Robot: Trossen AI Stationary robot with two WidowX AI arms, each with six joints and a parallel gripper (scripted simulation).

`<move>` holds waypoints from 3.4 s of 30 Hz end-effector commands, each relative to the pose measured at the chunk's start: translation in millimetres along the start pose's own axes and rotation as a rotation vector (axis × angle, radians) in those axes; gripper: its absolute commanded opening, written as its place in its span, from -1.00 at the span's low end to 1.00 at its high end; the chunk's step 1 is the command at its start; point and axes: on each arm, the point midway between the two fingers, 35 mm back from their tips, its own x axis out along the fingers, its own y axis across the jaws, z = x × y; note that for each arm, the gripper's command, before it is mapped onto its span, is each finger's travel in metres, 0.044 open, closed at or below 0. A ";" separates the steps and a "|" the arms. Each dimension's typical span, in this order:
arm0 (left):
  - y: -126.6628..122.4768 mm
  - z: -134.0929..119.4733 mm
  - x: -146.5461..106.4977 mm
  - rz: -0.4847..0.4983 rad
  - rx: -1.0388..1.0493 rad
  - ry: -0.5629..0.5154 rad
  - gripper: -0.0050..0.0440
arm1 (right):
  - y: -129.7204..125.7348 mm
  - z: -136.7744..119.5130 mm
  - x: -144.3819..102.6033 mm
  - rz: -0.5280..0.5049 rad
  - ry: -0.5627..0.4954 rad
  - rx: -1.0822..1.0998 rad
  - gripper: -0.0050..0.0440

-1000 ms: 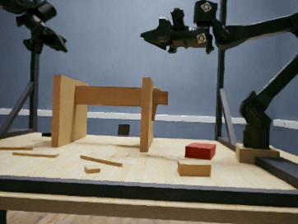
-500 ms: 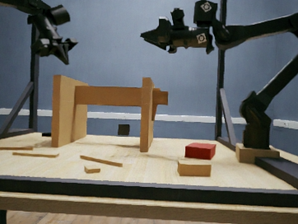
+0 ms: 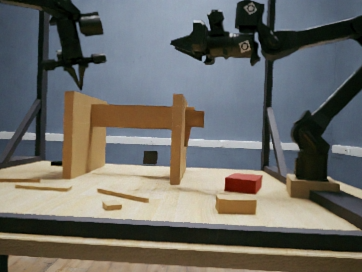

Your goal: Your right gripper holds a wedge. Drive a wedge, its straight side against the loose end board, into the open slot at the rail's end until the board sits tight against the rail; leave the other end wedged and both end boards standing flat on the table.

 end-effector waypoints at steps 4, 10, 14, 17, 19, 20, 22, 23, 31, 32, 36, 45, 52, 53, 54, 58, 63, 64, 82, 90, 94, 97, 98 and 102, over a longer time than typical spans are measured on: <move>0.3 5.9 -1.6 0.000 0.002 -0.017 -0.08 | -3.5 -3.3 2.1 0.078 -0.132 0.287 -1.00; 0.3 5.9 -1.6 0.000 0.002 -0.017 -0.08 | -1.6 -3.5 4.6 0.113 -0.172 0.382 -1.00; 0.3 5.9 -1.6 0.000 0.002 -0.017 -0.08 | -4.9 -6.2 4.9 0.130 -0.198 0.454 -1.00; 0.3 5.9 -1.6 0.000 0.002 -0.017 -0.08 | -4.1 -6.0 5.3 0.140 -0.206 0.473 -1.00; 0.3 5.9 -1.6 0.000 0.002 -0.017 -0.08 | -4.7 -4.8 2.8 0.127 -0.205 0.461 -1.00; 0.3 5.9 -1.6 0.000 0.002 -0.017 -0.08 | -5.0 -4.7 4.7 0.132 -0.204 0.456 -1.00; 0.3 5.9 -1.6 0.000 0.002 -0.017 -0.08 | 0.1 -6.1 11.1 0.154 -0.198 0.466 -1.00; 0.3 5.9 -1.6 0.000 0.002 -0.017 -0.08 | 0.4 -6.2 11.9 0.154 -0.198 0.465 -1.00; 0.3 5.9 -1.6 0.000 0.002 -0.017 -0.08 | 1.9 -5.5 10.3 0.135 -0.200 0.463 -1.00; 0.3 5.9 -1.6 0.000 0.002 -0.017 -0.08 | 2.0 -5.6 10.9 0.135 -0.200 0.462 -1.00; 0.3 5.9 -1.6 0.000 0.002 -0.017 -0.08 | 2.8 -5.7 13.4 0.135 -0.202 0.463 -1.00; 0.3 5.9 -1.6 0.000 0.002 -0.017 -0.08 | 3.7 -6.1 17.2 0.134 -0.202 0.464 -1.00; 0.3 5.9 -1.6 0.000 0.002 -0.017 -0.08 | 4.9 -6.8 21.7 0.134 -0.202 0.466 -1.00; 0.3 5.9 -1.6 0.000 0.002 -0.017 -0.08 | 5.1 -6.8 22.3 0.134 -0.203 0.466 -1.00; 0.3 5.9 -1.6 0.000 0.002 -0.017 -0.08 | 5.2 -7.0 23.7 0.136 -0.203 0.467 -1.00; 0.3 5.9 -1.6 0.000 0.002 -0.017 -0.08 | 5.7 -7.2 25.6 0.136 -0.203 0.467 -1.00; 0.3 5.9 -1.6 0.000 0.002 -0.017 -0.08 | 6.1 -7.3 26.9 0.134 -0.203 0.468 -1.00; 0.3 5.9 -1.6 0.000 0.002 -0.017 -0.08 | 6.3 -7.5 28.2 0.136 -0.202 0.468 -1.00; 0.3 5.9 -1.6 0.000 0.002 -0.017 -0.08 | 11.2 -9.8 42.9 0.172 -0.191 0.469 -1.00; 0.3 5.9 -1.6 0.000 0.002 -0.017 -0.08 | 15.2 -11.5 51.4 0.205 -0.182 0.475 -1.00; 0.3 5.9 -1.6 0.000 0.002 -0.017 -0.08 | 16.6 -11.8 53.4 0.213 -0.179 0.477 -1.00; 0.3 5.9 -1.6 0.000 0.002 -0.017 -0.08 | 17.9 -12.5 56.5 0.226 -0.176 0.479 -1.00; 0.3 5.9 -1.6 0.000 0.002 -0.017 -0.08 | 18.7 -12.7 58.0 0.230 -0.175 0.480 -1.00; 0.3 5.9 -1.6 0.000 0.002 -0.017 -0.08 | 20.9 -13.5 61.8 0.247 -0.170 0.483 -1.00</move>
